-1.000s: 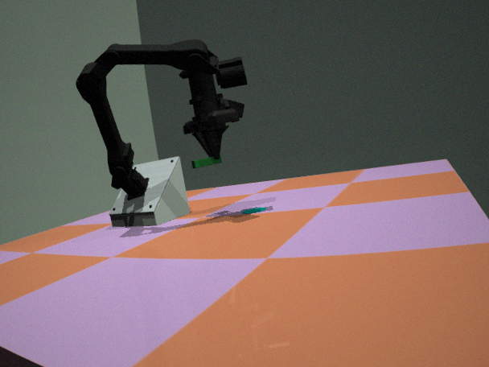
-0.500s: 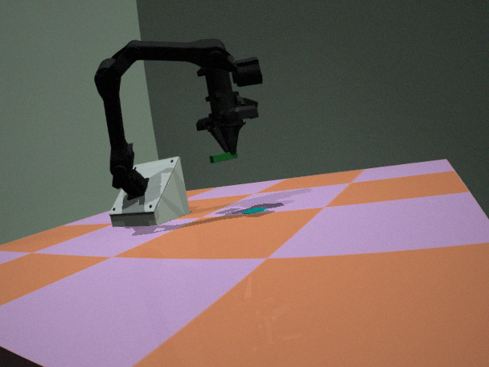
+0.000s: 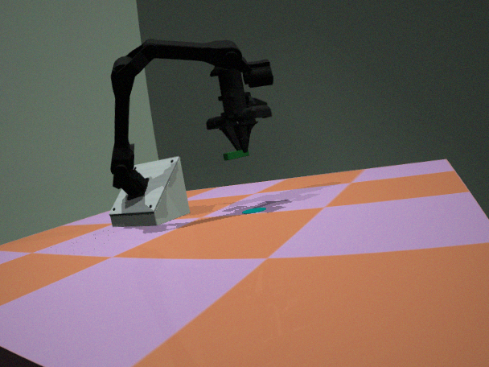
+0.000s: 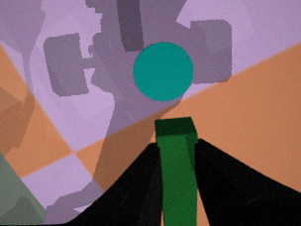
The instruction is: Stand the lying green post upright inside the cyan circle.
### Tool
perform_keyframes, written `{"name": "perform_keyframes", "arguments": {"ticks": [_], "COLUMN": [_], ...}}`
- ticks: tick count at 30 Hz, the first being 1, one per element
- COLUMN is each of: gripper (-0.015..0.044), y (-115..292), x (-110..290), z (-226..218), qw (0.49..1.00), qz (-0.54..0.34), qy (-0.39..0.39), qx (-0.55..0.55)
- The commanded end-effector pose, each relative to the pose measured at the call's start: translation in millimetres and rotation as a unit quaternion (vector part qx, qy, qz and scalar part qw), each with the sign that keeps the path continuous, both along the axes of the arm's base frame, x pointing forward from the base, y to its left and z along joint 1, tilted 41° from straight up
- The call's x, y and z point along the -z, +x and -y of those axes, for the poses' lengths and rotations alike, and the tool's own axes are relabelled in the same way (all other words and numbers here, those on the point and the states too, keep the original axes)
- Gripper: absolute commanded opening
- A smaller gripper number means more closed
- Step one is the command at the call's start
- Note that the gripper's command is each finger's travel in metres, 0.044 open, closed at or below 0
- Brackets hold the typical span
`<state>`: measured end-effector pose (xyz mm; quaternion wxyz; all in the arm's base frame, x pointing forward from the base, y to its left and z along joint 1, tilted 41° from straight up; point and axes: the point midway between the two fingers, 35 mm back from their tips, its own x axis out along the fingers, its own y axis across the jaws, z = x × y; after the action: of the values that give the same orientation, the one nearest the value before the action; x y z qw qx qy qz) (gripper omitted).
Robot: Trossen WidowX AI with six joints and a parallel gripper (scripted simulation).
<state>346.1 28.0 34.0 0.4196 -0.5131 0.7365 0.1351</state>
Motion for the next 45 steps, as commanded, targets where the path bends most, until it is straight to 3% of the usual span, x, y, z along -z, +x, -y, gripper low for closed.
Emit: {"name": "perform_keyframes", "arguments": {"ticks": [1, 45], "gripper": [0.0023, 0.0023], "y": [1, -10], "x": [2, 23], "z": [0, 11], "qw": [1.0, 0.984], "qz": [-0.001, 0.0], "qy": [0.009, 0.173], "qx": [0.002, 0.039]}}
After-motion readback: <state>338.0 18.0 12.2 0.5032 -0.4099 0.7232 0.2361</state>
